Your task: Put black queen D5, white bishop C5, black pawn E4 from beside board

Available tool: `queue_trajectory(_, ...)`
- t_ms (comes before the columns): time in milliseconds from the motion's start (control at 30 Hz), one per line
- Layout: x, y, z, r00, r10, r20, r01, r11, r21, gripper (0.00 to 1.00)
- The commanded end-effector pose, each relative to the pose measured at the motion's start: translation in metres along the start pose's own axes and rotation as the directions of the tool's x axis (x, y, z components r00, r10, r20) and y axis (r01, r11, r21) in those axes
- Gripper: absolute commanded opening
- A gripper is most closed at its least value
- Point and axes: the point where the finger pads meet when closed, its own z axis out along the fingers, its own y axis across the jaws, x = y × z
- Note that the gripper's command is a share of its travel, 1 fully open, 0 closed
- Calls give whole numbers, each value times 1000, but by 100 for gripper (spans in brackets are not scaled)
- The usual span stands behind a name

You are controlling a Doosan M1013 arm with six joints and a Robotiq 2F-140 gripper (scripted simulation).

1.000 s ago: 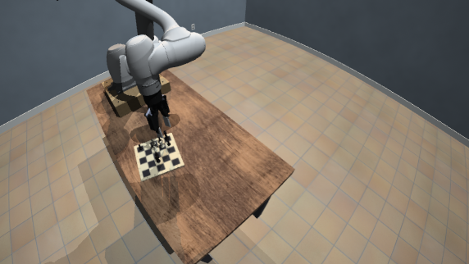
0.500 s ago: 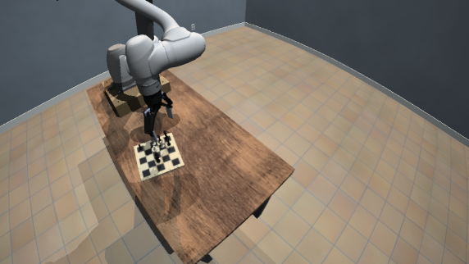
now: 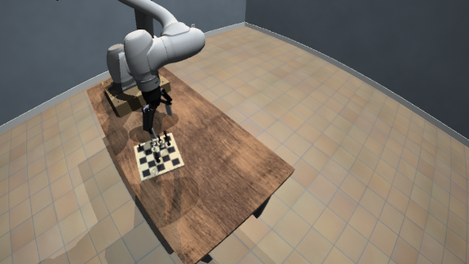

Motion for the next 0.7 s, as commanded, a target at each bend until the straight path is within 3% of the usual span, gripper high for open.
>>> queue_trajectory(0,0,0,-12,1000,0,0,0,1000,0,100)
queue_trajectory(300,0,0,-42,1000,0,0,0,1000,0,100)
queue_trajectory(667,0,0,-45,1000,0,0,0,1000,0,100)
